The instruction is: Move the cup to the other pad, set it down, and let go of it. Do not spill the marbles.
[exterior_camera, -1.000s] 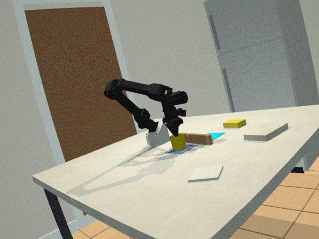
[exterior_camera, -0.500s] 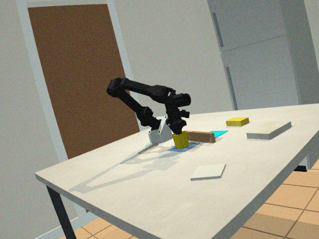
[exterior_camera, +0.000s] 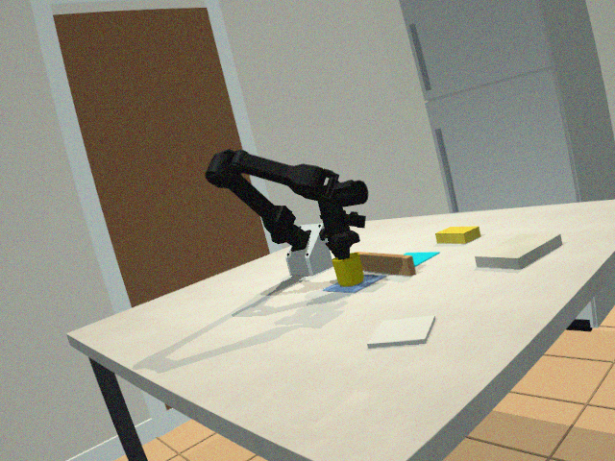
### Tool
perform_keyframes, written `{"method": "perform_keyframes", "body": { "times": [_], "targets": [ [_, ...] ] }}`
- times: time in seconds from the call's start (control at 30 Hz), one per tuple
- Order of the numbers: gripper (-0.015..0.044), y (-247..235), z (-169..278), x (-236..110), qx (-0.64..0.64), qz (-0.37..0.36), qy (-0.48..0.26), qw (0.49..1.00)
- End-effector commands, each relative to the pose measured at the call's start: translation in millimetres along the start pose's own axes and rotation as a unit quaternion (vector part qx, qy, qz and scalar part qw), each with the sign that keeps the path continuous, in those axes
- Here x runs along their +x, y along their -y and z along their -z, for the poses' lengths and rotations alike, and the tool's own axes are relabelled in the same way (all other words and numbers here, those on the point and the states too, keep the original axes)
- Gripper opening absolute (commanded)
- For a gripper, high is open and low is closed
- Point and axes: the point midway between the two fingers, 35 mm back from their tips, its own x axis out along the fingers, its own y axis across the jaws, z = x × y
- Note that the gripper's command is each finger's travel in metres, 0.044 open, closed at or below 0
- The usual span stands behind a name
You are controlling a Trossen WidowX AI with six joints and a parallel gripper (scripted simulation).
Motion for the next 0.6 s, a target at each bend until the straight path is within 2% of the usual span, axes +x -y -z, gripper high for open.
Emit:
{"method": "perform_keyframes", "body": {
  "times": [0.0, 0.3, 0.57],
  "targets": [
    [0.0067, 0.2, 0.0, -0.2, 0.000, 0.000, 0.000, 1.000],
    [0.0000, 0.2, 0.0, -0.2, 0.000, 0.000, 0.000, 1.000],
    [0.0000, 0.9, -2.0, -18.7, -0.001, -0.001, 0.001, 1.000]
  ]
}}
